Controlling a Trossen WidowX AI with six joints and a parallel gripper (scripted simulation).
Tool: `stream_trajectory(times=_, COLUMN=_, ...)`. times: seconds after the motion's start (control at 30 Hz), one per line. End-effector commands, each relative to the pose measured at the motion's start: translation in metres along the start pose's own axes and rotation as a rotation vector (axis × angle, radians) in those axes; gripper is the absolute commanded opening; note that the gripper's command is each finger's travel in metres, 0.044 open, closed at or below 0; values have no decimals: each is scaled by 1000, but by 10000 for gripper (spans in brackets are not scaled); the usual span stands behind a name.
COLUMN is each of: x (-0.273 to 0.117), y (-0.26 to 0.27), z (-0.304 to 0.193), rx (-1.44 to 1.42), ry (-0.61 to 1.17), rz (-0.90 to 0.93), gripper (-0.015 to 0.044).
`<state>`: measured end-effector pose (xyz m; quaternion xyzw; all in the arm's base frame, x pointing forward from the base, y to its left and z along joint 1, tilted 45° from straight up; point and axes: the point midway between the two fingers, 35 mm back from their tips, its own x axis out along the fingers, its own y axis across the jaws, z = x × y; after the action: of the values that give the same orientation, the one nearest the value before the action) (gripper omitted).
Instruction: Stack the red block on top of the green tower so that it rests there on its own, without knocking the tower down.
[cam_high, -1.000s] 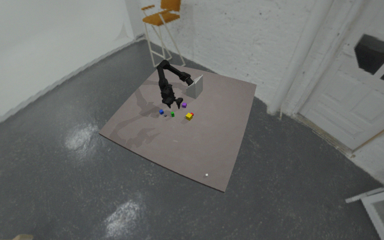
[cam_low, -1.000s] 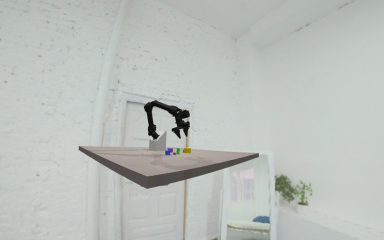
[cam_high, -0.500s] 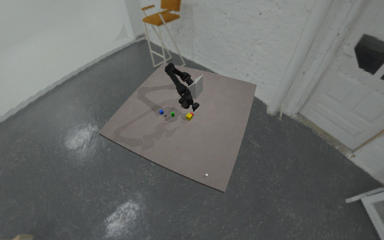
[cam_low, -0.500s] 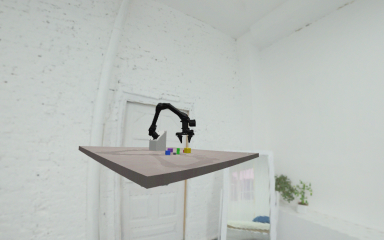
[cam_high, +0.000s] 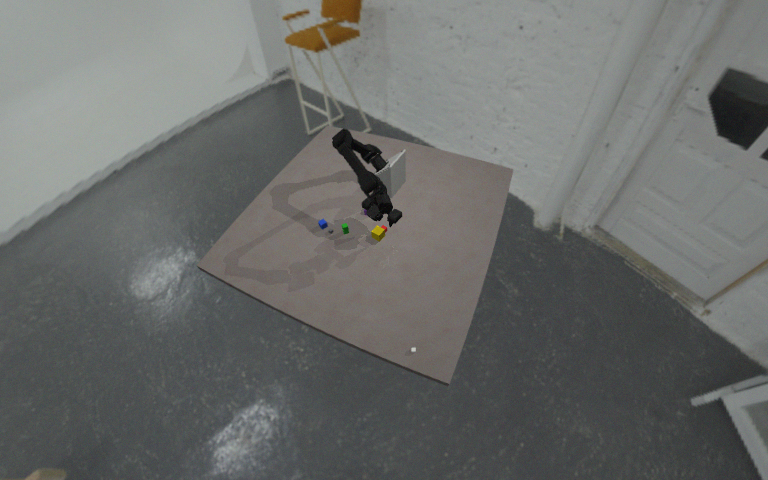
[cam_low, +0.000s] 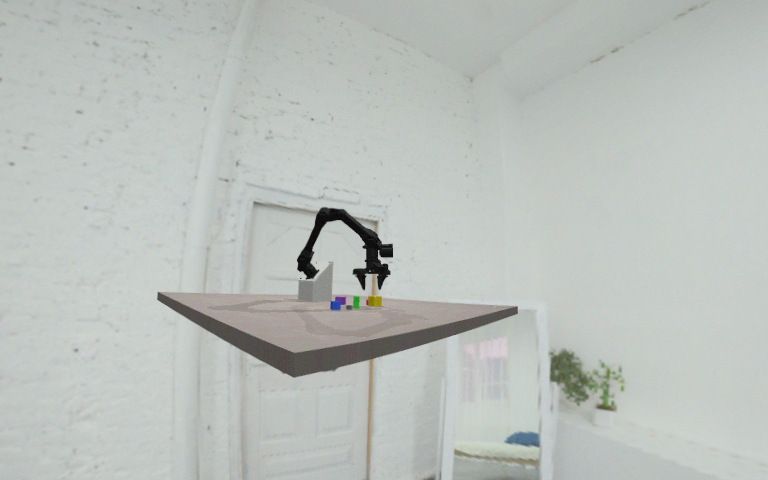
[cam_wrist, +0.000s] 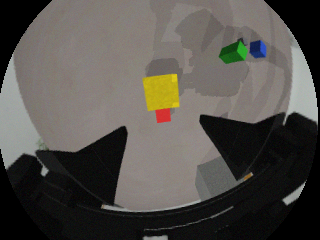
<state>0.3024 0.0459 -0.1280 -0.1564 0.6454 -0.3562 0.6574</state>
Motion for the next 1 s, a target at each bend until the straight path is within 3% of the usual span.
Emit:
stream_trajectory(times=0.0, x=31, y=-4, z=-6, rx=-9, ry=18, rz=-23, gripper=440)
stream_trajectory(times=0.97, x=64, y=-5, z=-8, rx=-9, ry=18, rz=-25, gripper=440)
